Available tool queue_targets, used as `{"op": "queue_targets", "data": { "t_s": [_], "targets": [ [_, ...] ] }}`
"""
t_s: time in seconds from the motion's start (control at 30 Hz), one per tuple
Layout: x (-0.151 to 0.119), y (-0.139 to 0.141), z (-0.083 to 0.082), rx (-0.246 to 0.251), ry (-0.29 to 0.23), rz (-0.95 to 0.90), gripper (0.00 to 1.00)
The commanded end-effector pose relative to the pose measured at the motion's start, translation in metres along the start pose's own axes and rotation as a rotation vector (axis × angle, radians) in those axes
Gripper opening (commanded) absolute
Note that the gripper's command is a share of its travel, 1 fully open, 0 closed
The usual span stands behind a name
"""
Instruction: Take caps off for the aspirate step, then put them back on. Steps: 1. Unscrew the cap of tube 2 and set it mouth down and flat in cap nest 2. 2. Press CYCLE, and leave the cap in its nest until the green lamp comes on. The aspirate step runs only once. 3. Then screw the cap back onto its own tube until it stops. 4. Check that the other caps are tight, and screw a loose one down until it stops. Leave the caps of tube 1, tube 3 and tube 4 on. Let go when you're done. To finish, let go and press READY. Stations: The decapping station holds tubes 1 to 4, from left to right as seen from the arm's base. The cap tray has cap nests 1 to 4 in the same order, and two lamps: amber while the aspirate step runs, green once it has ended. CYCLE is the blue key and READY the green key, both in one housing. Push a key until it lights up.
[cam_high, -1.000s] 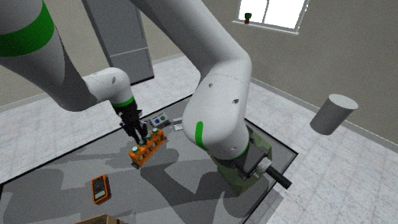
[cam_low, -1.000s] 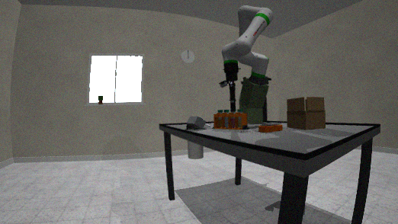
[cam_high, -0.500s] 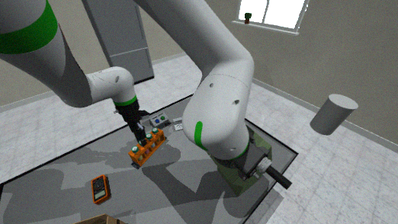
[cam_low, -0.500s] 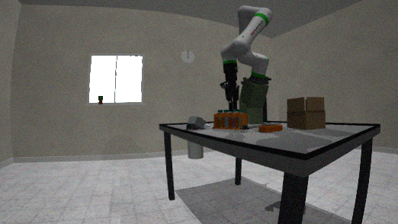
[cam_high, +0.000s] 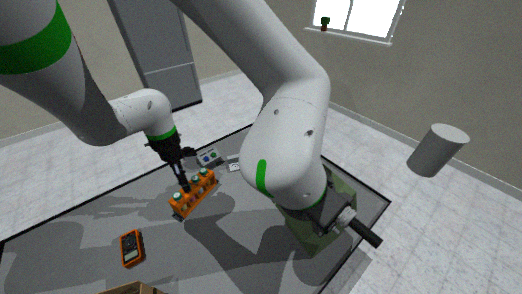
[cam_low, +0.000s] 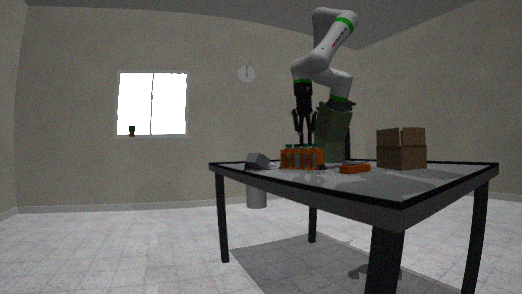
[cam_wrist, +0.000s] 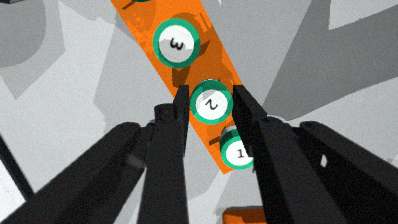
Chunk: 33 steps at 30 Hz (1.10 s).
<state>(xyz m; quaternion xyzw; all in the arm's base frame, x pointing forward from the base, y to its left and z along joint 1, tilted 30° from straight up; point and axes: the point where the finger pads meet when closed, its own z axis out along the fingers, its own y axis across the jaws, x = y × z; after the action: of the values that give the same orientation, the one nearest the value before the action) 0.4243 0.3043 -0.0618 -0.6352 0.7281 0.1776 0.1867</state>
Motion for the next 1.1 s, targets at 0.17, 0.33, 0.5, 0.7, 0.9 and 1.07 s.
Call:
{"op": "queue_targets", "data": {
  "t_s": [0.17, 0.33, 0.5, 0.7, 0.9, 1.07],
  "targets": [
    [0.0003, -0.0005, -0.0001, 0.001, 0.005, 0.002, 0.41],
    [0.0002, -0.0005, -0.0007, 0.001, 0.005, -0.082, 0.41],
    [0.0002, -0.0005, -0.0007, 0.0, 0.006, -0.297, 0.41],
    [0.0002, -0.0004, -0.0007, 0.0, 0.008, -0.649, 0.41],
    [0.0002, -0.0005, -0.0007, -0.001, 0.009, -0.934, 0.41],
    [0.0002, -0.0004, -0.0007, -0.002, 0.005, -1.046, 0.41]
  ]
}}
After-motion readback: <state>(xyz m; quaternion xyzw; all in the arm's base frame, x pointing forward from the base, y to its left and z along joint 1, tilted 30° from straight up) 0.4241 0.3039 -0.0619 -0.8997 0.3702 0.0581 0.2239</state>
